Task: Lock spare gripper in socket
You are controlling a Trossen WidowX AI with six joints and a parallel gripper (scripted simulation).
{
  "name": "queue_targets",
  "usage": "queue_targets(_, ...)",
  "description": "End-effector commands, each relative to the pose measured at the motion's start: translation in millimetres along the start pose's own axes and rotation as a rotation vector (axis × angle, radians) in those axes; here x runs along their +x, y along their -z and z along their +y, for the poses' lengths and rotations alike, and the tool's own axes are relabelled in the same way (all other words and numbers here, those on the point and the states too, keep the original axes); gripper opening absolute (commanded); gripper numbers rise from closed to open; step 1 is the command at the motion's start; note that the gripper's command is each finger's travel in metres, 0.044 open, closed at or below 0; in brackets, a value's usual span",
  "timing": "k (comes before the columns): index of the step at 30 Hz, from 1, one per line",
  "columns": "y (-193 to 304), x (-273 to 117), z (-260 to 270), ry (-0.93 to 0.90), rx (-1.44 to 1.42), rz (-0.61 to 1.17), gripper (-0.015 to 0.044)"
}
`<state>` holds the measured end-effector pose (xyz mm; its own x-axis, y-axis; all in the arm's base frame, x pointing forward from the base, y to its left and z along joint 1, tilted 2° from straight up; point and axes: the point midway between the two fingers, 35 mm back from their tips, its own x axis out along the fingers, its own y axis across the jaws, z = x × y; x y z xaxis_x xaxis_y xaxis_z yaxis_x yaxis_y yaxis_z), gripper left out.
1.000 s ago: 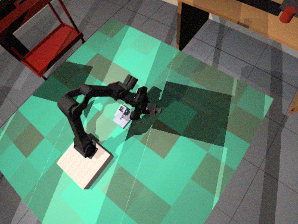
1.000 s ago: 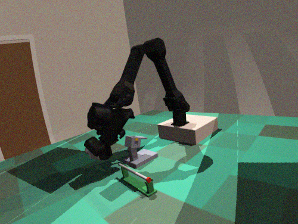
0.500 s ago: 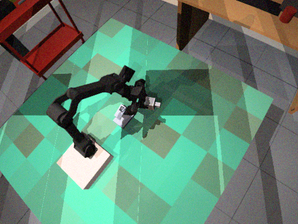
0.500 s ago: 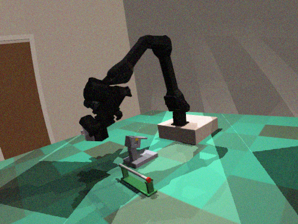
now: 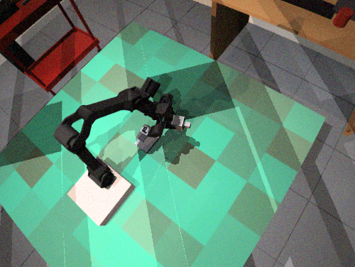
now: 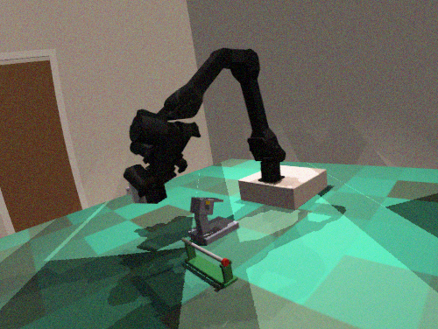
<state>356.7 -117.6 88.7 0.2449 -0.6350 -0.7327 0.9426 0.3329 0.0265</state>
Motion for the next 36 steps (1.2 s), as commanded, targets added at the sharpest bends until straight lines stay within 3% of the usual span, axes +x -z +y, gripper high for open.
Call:
queue_targets(1, -3, -6, -3, -0.022, 0.069, 0.001, 0.0)
queue_targets(36, -3, -65, -41, -0.249, 0.838, 0.19, 0.0)
